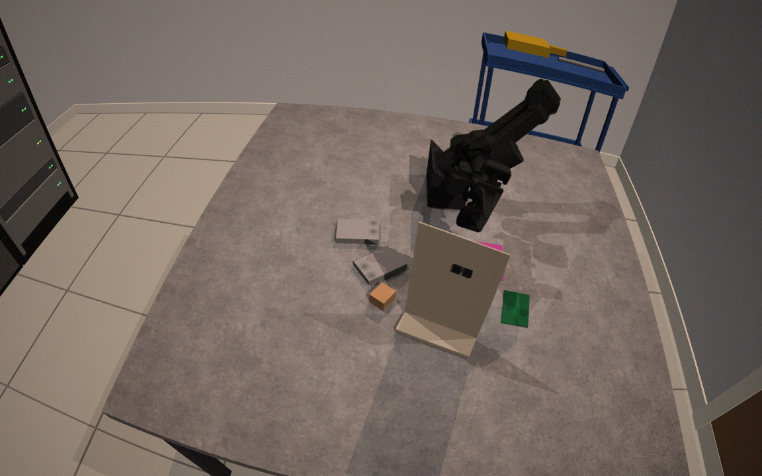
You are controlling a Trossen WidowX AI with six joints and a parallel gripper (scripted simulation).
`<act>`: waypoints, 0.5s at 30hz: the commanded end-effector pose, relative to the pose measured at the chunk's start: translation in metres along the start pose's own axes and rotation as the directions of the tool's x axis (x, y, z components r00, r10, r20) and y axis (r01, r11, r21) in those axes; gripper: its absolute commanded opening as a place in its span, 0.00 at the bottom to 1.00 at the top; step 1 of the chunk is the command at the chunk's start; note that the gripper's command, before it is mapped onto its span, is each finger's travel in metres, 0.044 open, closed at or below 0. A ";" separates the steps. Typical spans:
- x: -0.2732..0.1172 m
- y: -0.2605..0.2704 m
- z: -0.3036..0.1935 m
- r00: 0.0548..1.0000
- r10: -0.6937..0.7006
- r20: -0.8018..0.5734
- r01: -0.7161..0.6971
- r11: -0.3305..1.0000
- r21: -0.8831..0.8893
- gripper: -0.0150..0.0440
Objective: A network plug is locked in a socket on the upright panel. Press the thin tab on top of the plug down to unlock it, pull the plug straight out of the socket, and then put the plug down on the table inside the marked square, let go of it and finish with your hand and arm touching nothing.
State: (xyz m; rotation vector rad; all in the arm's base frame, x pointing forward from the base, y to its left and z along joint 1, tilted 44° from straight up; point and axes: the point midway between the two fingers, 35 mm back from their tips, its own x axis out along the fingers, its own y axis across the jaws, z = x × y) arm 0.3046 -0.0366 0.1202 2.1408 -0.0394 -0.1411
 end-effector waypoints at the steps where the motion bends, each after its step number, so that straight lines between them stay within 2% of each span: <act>1: -0.007 -0.008 0.006 1.000 -0.013 0.005 0.012 0.990 0.138 0.52; 4: -0.010 -0.011 0.008 1.000 -0.014 0.008 0.012 0.982 0.190 0.52; 15: 0.003 -0.009 0.010 1.000 -0.008 0.004 0.007 0.982 0.188 0.52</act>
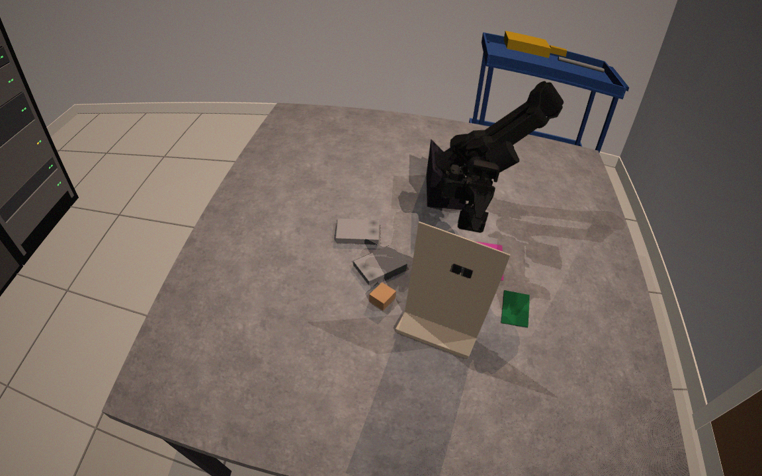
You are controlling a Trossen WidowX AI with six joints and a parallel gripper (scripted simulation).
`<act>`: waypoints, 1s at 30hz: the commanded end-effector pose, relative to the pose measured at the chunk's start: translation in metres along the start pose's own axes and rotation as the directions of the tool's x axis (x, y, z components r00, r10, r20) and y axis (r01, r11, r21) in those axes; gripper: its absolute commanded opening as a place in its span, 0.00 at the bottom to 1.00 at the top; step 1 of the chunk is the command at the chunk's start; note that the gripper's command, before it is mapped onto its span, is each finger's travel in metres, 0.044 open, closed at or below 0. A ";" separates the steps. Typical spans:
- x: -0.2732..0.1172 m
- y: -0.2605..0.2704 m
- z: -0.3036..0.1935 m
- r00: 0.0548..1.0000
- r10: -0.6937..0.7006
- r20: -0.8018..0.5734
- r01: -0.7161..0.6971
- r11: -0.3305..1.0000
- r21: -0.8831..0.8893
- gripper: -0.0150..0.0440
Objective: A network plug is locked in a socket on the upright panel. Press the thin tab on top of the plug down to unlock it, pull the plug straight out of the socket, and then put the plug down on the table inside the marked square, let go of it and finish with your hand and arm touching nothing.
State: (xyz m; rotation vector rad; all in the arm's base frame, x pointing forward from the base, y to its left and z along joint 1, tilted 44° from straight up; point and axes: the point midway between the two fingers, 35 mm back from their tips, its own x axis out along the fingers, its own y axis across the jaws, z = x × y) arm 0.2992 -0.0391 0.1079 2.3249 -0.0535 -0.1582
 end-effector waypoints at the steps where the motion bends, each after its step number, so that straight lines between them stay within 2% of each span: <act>1: 0.010 0.001 0.001 1.000 0.000 -0.007 0.000 1.000 0.004 0.52; 17: 0.048 0.000 0.012 1.000 0.015 -0.020 -0.015 1.000 -0.002 0.52; 30: 0.064 0.000 0.016 1.000 0.019 -0.022 -0.019 1.000 -0.001 0.52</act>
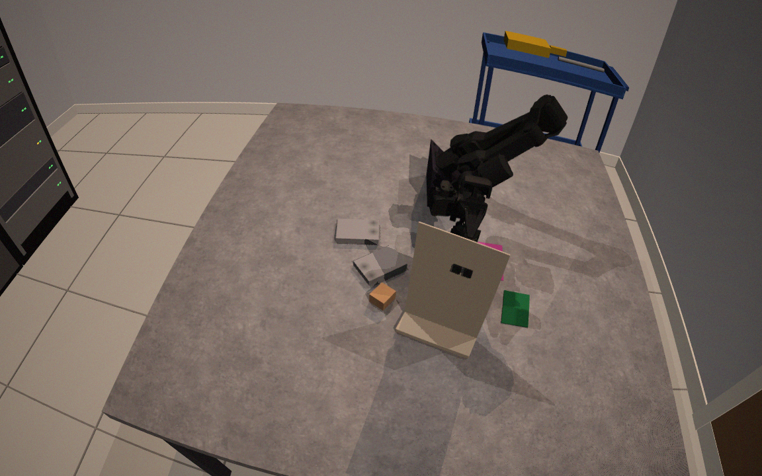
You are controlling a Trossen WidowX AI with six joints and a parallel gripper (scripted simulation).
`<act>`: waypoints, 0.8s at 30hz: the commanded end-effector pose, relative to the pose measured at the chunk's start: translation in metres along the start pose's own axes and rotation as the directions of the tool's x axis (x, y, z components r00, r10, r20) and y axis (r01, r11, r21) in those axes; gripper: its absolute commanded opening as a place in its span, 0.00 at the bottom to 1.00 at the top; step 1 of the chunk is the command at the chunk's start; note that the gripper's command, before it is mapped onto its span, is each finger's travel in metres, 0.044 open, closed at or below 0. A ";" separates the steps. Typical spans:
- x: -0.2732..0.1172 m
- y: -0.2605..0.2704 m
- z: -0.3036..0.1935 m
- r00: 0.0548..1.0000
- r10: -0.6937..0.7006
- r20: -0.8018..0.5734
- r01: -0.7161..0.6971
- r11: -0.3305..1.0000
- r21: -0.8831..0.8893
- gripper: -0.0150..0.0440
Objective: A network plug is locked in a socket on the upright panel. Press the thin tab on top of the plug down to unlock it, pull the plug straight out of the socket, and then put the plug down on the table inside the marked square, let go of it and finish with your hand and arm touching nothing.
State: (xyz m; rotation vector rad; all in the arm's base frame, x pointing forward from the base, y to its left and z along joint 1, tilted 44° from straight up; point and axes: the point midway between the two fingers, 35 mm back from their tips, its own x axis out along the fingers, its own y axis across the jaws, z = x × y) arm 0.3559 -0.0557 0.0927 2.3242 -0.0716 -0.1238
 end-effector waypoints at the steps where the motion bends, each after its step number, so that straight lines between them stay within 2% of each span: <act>1: 0.006 -0.001 0.001 1.000 -0.004 -0.003 0.004 1.000 0.000 0.52; 24: 0.040 -0.001 0.010 1.000 0.003 -0.006 -0.003 1.000 0.004 0.52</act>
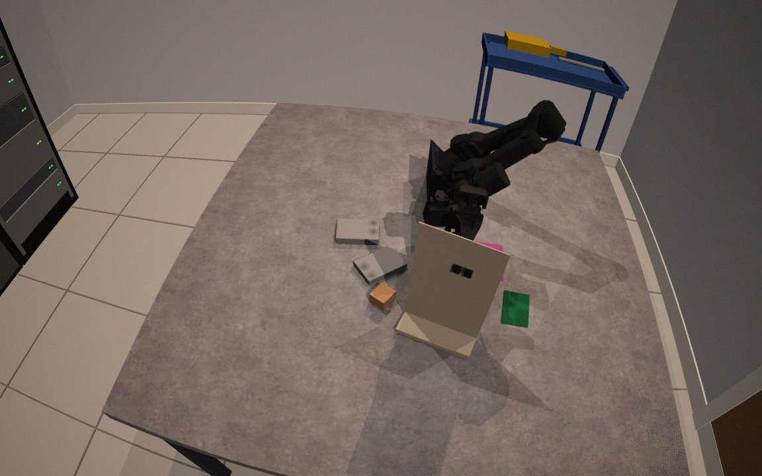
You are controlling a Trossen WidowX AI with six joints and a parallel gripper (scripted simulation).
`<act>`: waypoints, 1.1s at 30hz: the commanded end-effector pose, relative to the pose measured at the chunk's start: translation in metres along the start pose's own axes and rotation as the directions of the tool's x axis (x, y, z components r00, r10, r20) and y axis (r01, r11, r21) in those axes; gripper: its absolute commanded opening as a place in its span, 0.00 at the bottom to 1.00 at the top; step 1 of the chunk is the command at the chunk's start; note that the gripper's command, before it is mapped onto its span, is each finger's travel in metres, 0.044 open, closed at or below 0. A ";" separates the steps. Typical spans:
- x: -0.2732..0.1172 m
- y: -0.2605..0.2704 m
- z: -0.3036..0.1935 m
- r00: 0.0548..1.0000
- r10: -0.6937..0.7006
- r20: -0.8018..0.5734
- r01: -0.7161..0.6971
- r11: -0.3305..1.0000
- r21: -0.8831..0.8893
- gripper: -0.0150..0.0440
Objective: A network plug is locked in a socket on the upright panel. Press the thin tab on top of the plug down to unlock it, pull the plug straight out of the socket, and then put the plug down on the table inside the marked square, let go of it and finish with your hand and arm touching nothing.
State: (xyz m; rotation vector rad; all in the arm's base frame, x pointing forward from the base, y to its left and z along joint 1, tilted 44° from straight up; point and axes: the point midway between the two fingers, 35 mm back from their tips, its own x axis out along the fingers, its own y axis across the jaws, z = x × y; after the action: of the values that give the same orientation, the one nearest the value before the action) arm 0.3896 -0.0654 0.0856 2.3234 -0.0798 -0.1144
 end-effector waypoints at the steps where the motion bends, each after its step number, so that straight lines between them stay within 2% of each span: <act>1: 0.006 -0.002 0.002 1.000 -0.006 -0.002 0.006 1.000 0.004 0.52; 9: 0.015 -0.002 0.005 1.000 -0.004 -0.002 0.004 1.000 0.005 0.52; 12: 0.015 -0.002 0.005 1.000 -0.004 -0.002 0.004 1.000 0.005 0.39; 23: 0.015 -0.002 0.005 1.000 -0.004 -0.002 0.004 1.000 0.005 0.26; 33: 0.011 -0.002 0.004 1.000 -0.004 -0.002 0.004 1.000 0.005 0.25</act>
State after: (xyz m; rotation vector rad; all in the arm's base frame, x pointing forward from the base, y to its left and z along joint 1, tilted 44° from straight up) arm 0.4035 -0.0690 0.0800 2.3251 -0.0767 -0.1151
